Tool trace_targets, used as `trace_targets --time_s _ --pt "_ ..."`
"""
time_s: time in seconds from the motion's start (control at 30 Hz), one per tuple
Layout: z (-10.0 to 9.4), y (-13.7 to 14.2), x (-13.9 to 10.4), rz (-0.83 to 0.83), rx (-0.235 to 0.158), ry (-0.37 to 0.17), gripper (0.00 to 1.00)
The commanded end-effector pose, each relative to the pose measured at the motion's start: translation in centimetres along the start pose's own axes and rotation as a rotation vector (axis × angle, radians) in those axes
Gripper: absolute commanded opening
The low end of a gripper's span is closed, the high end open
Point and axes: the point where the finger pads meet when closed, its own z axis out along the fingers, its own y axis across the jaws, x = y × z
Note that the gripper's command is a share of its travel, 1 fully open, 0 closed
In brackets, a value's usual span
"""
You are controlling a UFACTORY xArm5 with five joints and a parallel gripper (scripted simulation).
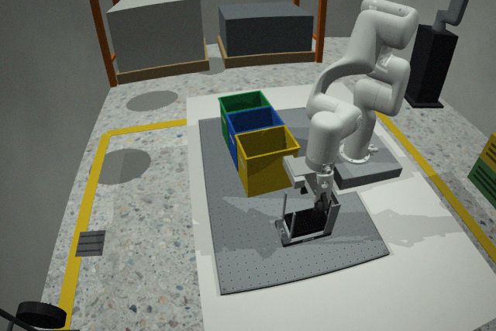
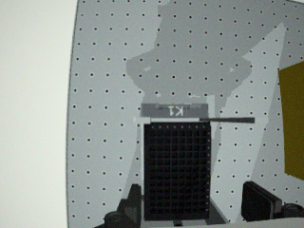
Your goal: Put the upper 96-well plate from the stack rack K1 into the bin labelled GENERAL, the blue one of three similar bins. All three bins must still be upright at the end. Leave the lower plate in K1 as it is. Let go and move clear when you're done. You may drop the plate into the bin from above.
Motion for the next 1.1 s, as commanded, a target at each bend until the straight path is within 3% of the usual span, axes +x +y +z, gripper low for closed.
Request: trace_targets --time_s 0.0,1.07 --pt "0.4 -0.1 0.1 0.0 0.003 0.004 1.0" --pt "5.1 -0.2 0.1 0.0 0.003 0.004 1.0"
